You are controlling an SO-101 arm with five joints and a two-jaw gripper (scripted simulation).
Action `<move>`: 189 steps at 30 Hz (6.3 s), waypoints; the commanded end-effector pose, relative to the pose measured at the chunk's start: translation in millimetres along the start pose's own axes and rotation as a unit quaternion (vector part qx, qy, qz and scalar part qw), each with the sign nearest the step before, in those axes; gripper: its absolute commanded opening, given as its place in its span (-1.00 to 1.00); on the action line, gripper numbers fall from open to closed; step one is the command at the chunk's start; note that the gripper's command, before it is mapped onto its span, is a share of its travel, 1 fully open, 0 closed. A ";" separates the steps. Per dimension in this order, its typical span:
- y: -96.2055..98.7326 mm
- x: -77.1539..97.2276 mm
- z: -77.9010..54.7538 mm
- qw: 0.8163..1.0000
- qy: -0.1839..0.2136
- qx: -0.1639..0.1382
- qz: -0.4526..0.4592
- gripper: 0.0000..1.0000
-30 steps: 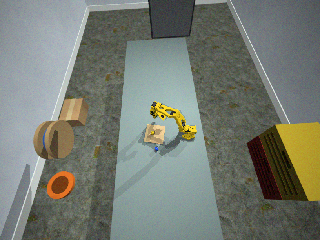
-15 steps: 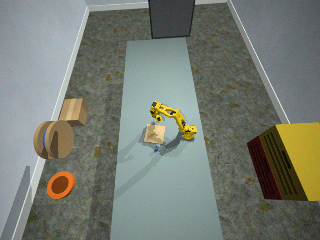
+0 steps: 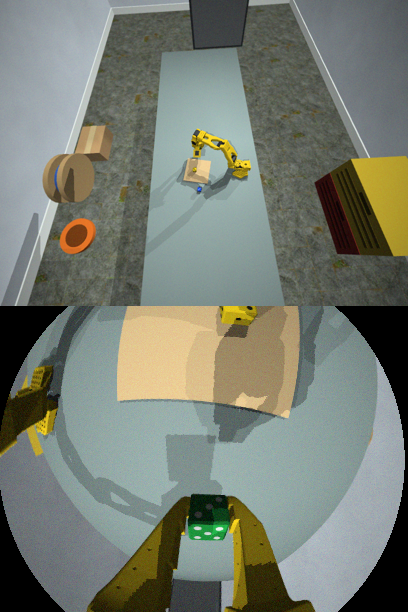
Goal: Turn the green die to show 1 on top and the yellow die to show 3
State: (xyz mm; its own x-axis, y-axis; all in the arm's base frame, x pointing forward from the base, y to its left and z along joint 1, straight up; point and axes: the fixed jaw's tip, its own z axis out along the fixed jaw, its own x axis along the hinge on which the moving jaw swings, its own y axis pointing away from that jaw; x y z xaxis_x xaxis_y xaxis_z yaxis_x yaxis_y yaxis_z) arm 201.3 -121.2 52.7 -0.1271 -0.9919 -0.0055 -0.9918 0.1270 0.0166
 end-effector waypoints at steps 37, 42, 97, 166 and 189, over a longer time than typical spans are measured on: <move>-5.5 -1.9 -15.1 0.980 0.006 0.034 0.193 -1.00; 8.3 2.5 -17.0 0.977 0.005 0.025 0.214 -1.00; 106.1 8.8 0.3 0.929 0.008 0.029 0.369 -1.00; 105.1 9.6 24.1 0.929 0.008 0.029 0.369 -1.00; 104.8 9.7 30.4 0.929 0.008 0.029 0.369 -1.00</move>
State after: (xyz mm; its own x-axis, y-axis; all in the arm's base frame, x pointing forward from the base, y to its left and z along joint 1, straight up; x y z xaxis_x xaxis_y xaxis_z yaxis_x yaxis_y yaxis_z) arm 95.3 -114.7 23.3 -0.7645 -0.6446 0.0015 -0.6443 0.7642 -0.0286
